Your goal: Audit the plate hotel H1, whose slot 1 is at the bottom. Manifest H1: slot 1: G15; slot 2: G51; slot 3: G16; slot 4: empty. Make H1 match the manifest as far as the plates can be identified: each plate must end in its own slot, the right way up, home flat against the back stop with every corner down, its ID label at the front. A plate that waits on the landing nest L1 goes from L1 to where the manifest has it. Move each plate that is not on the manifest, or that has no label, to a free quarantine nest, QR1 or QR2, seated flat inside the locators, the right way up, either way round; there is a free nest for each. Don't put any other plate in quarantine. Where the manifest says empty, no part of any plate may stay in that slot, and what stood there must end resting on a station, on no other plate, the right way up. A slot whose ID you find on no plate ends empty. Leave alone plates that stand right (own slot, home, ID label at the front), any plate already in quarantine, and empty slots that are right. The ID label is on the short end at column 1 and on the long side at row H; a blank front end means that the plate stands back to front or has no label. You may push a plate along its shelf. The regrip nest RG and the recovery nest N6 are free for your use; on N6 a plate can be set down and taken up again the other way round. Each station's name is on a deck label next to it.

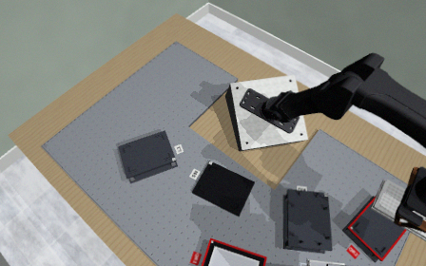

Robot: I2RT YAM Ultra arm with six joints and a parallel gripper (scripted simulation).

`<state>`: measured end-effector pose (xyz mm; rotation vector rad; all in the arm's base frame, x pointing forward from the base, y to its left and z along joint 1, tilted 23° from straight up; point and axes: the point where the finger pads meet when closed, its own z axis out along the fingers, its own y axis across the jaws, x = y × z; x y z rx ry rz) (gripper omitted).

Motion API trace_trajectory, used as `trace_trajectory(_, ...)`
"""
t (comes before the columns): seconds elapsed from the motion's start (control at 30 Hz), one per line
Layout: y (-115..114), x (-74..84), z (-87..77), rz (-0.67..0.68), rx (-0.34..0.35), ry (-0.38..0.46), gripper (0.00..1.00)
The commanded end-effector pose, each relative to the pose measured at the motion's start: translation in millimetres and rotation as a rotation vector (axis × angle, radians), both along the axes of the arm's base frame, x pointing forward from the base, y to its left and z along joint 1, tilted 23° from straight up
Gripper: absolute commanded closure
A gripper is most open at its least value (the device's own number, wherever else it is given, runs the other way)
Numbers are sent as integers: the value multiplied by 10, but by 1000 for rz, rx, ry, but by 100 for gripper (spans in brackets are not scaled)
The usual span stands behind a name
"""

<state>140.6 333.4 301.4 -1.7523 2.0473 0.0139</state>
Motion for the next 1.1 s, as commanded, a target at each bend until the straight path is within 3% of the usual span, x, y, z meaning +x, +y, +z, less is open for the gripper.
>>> trace_trajectory(0.0,468,-313,35,253,-89,-72,14)
trace_trajectory(1.07,474,-304,10,253,-86,-73,14)
